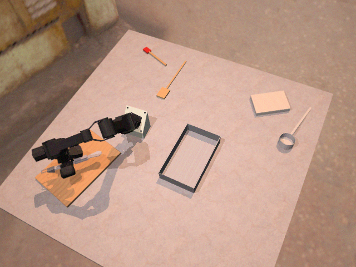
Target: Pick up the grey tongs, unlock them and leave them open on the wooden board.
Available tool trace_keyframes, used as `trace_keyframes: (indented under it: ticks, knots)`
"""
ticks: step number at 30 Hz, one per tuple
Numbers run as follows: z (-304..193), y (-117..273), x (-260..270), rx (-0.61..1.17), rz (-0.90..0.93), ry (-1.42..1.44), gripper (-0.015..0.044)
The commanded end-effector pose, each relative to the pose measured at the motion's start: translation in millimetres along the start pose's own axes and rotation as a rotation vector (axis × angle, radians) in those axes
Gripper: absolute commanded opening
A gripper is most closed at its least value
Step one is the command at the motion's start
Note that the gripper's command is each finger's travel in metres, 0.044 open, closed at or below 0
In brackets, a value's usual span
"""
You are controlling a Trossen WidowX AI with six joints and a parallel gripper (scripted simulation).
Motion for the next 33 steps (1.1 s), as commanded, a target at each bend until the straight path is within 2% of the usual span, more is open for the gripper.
trace_keyframes:
  ticks: [1,15,16,21,33]
  knots:
    - [-0.2,0.6,-0.3,0.002,0.000,0.001,0.0060]
    - [-0.2,0.6,-0.3,0.002,0.000,0.001,0.0427]
    - [-0.2,0.6,-0.3,0.002,0.000,0.001,0.0440]
    - [-13.9,6.3,-2.1,0.003,0.006,-0.003,0.0440]
    - [-99.3,41.4,-7.8,0.010,0.045,-0.031,0.0440]
Point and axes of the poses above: the point midway between the two fingers, 35 mm back from their tips, its own y axis back along the fingers, its own x axis across the jaws, z = x × y, the point moved 3 cm from there along y, back along the fingers, and after that the axes turned 1 degree about y, right-handed, at the moved point
